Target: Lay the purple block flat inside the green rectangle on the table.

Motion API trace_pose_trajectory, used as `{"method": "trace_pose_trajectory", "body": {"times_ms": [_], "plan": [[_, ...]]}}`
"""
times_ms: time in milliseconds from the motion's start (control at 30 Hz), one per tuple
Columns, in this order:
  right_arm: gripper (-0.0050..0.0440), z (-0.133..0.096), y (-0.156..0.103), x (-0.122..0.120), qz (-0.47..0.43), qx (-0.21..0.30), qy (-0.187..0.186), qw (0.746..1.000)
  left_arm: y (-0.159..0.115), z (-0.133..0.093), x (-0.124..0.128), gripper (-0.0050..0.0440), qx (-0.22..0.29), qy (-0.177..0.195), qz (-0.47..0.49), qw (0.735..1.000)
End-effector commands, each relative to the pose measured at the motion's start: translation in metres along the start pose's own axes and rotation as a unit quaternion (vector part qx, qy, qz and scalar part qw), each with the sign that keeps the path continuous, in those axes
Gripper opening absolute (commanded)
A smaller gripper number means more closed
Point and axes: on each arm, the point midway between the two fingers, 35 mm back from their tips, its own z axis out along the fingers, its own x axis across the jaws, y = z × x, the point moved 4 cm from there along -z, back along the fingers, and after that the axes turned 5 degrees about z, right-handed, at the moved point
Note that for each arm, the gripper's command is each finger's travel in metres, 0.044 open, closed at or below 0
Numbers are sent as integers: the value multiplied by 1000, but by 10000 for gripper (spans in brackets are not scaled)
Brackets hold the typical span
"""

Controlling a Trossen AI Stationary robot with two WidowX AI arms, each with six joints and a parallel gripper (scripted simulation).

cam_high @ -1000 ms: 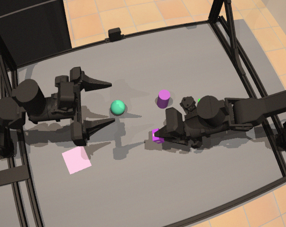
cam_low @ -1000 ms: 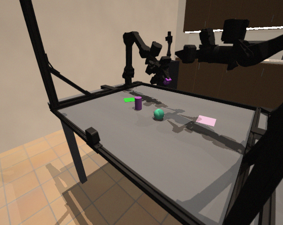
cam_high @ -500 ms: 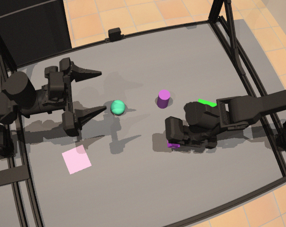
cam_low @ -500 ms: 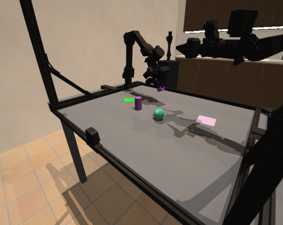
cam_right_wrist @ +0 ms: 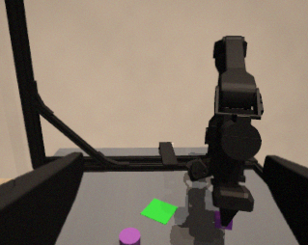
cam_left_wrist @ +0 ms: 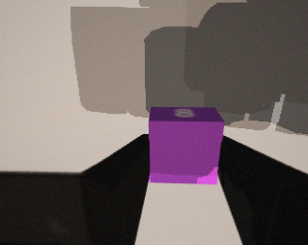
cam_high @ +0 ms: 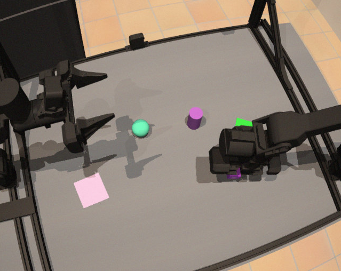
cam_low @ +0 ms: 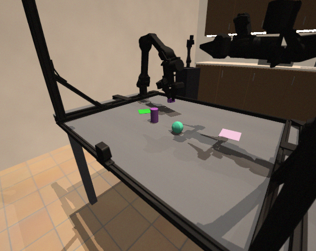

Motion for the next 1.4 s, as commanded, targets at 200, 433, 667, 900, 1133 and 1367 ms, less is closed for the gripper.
{"method": "trace_pose_trajectory", "body": {"times_ms": [200,433,667,900,1133,1367], "plan": [[440,-12,12,11,1,-6,20,1000,3,-8,-24,0,-12,-97,-1,995],[440,-12,12,11,1,-6,20,1000,6,-8,-24,0,-12,-97,2,995],[440,-12,12,11,1,-6,20,1000,28,-8,-22,0,-14,-96,26,995],[440,-12,12,11,1,-6,20,1000,61,-9,-22,0,-18,-96,60,993],[440,-12,12,11,1,-6,20,1000,85,-10,-24,0,-20,-95,84,992],[440,-12,12,11,1,-6,20,1000,117,-12,-30,0,-23,-95,119,988]]}}
